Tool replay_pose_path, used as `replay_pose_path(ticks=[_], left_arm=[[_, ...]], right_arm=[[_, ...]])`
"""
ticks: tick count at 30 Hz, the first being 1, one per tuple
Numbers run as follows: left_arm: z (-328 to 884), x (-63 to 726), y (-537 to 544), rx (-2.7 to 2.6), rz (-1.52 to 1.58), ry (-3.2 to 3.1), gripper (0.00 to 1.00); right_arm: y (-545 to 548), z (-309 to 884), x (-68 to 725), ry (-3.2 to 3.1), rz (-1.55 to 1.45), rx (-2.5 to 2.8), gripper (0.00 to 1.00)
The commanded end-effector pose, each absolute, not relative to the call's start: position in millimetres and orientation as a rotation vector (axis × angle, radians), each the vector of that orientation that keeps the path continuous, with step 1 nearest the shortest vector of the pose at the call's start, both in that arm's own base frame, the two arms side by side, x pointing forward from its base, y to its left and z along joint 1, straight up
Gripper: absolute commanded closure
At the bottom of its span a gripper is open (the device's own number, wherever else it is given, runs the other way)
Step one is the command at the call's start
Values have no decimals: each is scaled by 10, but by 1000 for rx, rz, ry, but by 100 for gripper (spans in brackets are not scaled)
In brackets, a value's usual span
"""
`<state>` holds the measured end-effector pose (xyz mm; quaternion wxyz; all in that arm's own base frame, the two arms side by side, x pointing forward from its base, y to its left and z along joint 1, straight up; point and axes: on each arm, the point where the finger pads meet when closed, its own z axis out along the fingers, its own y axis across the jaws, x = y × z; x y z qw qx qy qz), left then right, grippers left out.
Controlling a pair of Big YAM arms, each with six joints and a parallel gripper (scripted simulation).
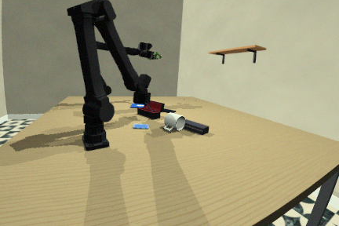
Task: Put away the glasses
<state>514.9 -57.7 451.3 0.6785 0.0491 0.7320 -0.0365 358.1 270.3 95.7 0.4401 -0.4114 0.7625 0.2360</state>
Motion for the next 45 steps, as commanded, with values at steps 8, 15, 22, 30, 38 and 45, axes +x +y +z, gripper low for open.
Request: replay_pose_path(ticks=[8,15,22,30,38,45], left_arm=[[5222,5318,-55,-1,-16,1531,0],[5305,5240,20,-6,1,1508,0],[5056,5123,-52,6,-9,1545,0],[5025,5104,-62,12,-8,1553,0],[5363,5190,-25,8,0,1502,0],[5316,5236,-12,8,3,1512,0]], right_arm=[[2774,957,3599,1880,590,-1030,100],[2774,957,3599,1880,590,-1030,100],[2774,957,3599,1880,590,-1030,100],[2774,957,3599,1880,590,-1030,4],[2774,957,3599,1880,590,-1030,4],[2737,1360,3846,1797,547,-997,4]])
